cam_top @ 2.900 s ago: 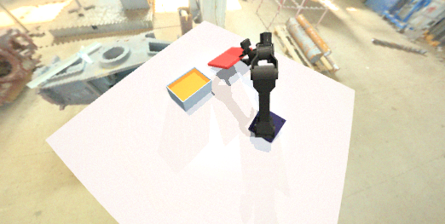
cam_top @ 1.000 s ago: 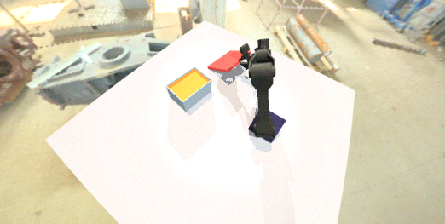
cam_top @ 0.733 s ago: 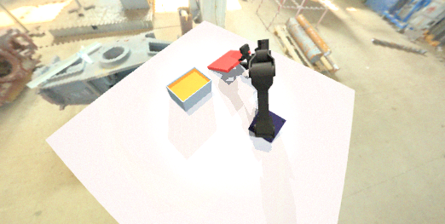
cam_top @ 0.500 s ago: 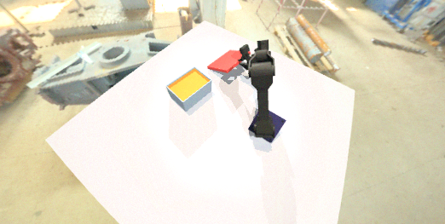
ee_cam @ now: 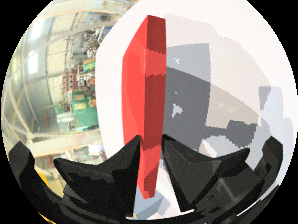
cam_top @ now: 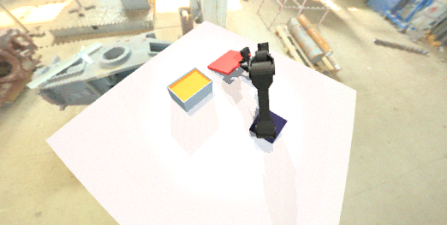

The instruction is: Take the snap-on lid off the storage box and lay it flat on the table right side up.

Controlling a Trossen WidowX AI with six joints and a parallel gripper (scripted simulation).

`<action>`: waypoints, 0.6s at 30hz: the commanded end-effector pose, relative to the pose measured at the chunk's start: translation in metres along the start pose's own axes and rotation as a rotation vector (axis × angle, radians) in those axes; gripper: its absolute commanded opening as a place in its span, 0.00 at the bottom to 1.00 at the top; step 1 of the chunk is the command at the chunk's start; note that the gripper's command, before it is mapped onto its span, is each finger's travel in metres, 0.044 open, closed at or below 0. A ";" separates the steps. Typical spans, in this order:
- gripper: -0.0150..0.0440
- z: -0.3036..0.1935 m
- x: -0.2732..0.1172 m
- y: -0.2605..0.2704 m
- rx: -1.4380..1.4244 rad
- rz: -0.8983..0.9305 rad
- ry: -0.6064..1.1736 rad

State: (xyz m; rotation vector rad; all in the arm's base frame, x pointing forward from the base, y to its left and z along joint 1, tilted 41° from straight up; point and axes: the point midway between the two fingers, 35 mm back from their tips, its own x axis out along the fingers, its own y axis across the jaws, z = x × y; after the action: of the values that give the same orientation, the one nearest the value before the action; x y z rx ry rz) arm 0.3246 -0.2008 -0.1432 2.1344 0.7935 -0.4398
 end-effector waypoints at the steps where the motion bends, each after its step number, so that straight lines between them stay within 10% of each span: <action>1: 0.25 -0.005 0.010 -0.016 0.018 -0.033 0.009; 8: 0.25 -0.005 0.010 -0.016 0.018 -0.033 0.009; 18: 0.70 -0.001 0.003 -0.003 0.017 -0.033 0.009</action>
State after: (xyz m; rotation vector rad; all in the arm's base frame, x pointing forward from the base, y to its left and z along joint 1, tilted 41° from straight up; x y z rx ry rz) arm 0.3238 -0.1949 -0.1472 2.1502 0.8353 -0.4570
